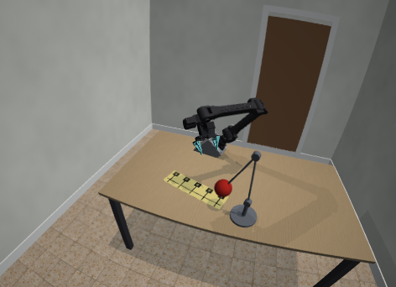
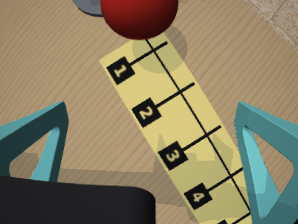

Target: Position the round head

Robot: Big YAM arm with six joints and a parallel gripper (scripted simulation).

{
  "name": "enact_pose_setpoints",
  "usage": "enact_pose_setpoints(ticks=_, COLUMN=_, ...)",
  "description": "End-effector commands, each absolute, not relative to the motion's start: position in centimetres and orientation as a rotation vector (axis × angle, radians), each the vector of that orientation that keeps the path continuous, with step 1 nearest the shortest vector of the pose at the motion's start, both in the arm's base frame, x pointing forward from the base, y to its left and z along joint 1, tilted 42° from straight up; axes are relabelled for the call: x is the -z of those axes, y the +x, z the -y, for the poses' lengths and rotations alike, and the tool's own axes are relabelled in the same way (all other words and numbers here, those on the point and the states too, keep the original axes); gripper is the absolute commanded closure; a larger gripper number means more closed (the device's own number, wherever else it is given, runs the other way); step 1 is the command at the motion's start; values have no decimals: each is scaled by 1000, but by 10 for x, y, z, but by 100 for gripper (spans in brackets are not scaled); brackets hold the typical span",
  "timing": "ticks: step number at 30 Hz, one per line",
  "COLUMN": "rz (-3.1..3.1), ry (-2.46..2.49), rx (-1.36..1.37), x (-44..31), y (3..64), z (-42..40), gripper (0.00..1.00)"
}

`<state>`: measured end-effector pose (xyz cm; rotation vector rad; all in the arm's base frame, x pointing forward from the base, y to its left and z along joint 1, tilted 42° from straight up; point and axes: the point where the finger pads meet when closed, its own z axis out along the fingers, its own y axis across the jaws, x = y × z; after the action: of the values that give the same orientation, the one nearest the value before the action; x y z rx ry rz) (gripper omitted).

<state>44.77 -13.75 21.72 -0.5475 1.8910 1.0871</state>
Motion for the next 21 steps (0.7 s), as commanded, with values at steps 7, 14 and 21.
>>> enact_pose_setpoints(ticks=7, rz=-1854, ry=-582, rx=-1082, x=-222, y=450, z=139, gripper=0)
enact_pose_setpoints(ticks=14, rz=-1854, ry=-582, rx=-1082, x=-224, y=452, z=138, gripper=0)
enact_pose_setpoints(ticks=21, rz=-1859, ry=-578, rx=-1082, x=-225, y=454, z=138, gripper=0)
